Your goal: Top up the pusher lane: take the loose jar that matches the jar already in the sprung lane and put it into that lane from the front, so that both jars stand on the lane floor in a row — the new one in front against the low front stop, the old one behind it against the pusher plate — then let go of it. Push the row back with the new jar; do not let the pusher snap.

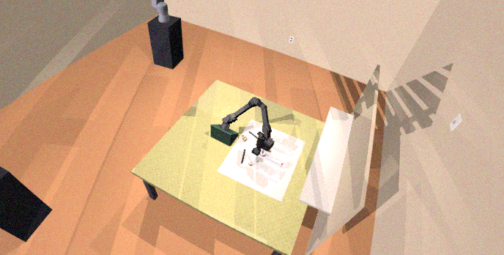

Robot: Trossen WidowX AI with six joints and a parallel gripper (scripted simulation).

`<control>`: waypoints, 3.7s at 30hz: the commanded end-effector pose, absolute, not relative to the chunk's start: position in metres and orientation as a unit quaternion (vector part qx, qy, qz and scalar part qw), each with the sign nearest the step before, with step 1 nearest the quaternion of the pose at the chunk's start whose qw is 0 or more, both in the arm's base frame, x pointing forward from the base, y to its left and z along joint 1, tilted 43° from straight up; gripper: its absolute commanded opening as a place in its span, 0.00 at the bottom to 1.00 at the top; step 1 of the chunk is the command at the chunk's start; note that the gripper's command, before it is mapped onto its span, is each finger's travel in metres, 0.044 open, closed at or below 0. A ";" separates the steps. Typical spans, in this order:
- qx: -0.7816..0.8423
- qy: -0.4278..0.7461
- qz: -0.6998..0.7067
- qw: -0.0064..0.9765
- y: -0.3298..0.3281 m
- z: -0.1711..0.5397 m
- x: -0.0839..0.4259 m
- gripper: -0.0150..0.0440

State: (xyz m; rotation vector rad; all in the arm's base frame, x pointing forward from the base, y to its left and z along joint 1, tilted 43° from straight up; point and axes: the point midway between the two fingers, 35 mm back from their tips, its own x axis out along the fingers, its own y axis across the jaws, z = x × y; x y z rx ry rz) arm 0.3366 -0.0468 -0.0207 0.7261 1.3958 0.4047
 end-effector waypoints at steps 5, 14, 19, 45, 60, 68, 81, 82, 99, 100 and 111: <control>0.326 0.617 0.183 0.692 -0.045 -0.021 0.340 0.25; 0.326 0.617 0.183 0.692 -0.043 -0.024 0.340 0.25; 0.326 0.617 0.183 0.692 -0.042 -0.024 0.339 0.25; 0.327 0.617 0.183 0.692 -0.041 -0.024 0.335 0.25; 0.327 0.617 0.183 0.692 -0.041 -0.024 0.332 0.25; 0.327 0.617 0.183 0.692 -0.041 -0.025 0.329 0.25; 0.327 0.617 0.183 0.692 -0.041 -0.026 0.329 0.30; 0.327 0.617 0.183 0.692 -0.041 -0.026 0.329 0.34; 0.326 0.618 0.182 0.692 -0.052 -0.014 0.326 0.72; 0.326 0.618 0.182 0.692 -0.054 -0.012 0.326 0.72; 0.326 0.618 0.182 0.692 -0.052 -0.011 0.311 0.72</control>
